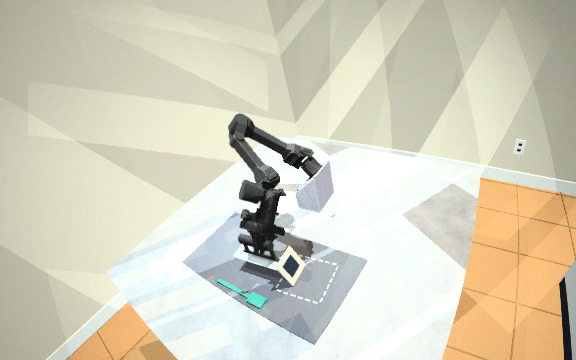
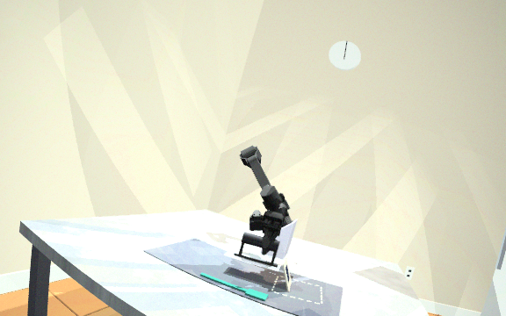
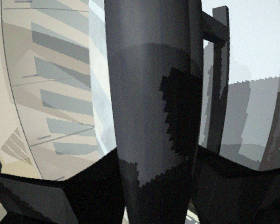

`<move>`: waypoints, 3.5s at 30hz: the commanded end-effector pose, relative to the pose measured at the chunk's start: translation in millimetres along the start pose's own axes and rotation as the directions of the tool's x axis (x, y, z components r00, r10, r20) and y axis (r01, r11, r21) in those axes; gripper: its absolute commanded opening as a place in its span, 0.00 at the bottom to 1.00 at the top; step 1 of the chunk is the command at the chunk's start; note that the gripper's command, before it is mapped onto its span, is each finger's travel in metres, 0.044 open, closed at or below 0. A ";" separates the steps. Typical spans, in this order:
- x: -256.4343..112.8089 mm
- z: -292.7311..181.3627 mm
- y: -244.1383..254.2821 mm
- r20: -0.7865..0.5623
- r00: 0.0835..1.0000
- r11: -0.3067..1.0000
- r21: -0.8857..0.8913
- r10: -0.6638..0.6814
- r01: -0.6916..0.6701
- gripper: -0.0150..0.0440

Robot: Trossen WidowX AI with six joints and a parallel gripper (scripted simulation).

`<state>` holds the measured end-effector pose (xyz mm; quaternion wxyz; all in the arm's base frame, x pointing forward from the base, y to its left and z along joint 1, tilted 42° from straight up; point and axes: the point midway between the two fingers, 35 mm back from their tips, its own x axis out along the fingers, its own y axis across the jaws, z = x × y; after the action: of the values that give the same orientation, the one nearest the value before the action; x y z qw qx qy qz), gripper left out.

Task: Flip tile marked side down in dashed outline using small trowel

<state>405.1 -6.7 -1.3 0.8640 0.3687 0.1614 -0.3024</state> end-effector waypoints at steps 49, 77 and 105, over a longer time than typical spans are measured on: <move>4.9 -9.1 4.9 -0.005 1.000 1.000 -0.005 0.011 -0.011 0.25; -19.0 39.5 24.2 -0.001 1.000 1.000 0.003 0.014 -0.014 0.25; -9.3 14.6 35.3 -0.019 1.000 1.000 0.014 0.001 -0.001 0.25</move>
<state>412.3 -11.4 38.0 0.8607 0.3720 0.1641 -0.3064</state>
